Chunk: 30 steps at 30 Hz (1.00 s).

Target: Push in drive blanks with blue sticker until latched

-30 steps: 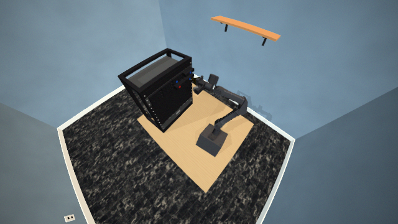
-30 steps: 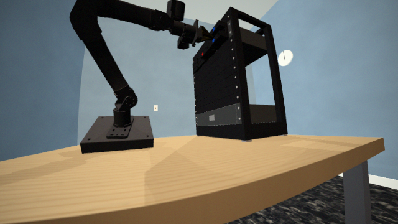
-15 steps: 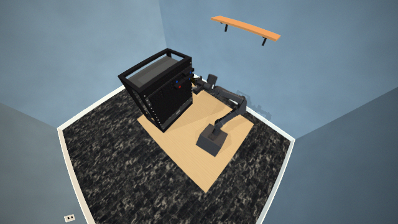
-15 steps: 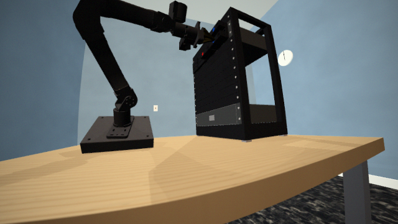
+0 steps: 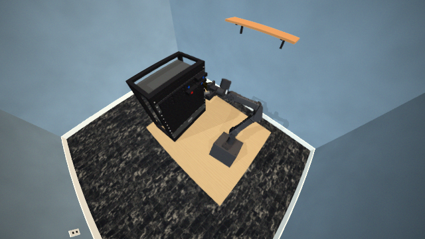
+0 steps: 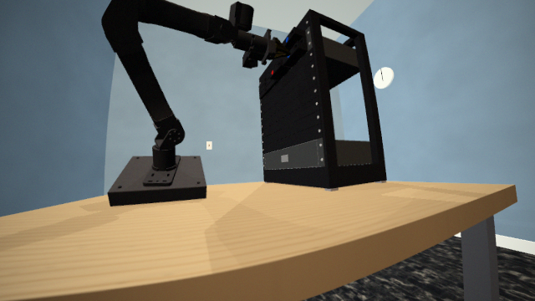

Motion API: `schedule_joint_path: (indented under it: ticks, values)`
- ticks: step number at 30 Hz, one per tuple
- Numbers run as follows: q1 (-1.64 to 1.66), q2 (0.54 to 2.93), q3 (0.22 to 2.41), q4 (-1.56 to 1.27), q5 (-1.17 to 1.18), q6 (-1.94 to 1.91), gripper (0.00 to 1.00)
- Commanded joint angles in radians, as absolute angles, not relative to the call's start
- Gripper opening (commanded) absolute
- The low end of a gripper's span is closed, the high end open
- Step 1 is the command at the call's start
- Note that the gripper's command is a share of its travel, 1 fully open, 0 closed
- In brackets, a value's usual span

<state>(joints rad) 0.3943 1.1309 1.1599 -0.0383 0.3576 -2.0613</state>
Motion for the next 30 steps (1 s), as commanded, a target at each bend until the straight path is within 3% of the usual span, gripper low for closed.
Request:
schedule_joint_path:
  ticks: [1, 30]
  values:
    - [0.395, 1.156, 1.195, 0.002, 0.333, -2.046, 0.0]
    - [0.387, 1.193, 1.223, 0.011, 0.323, -2.046, 0.0]
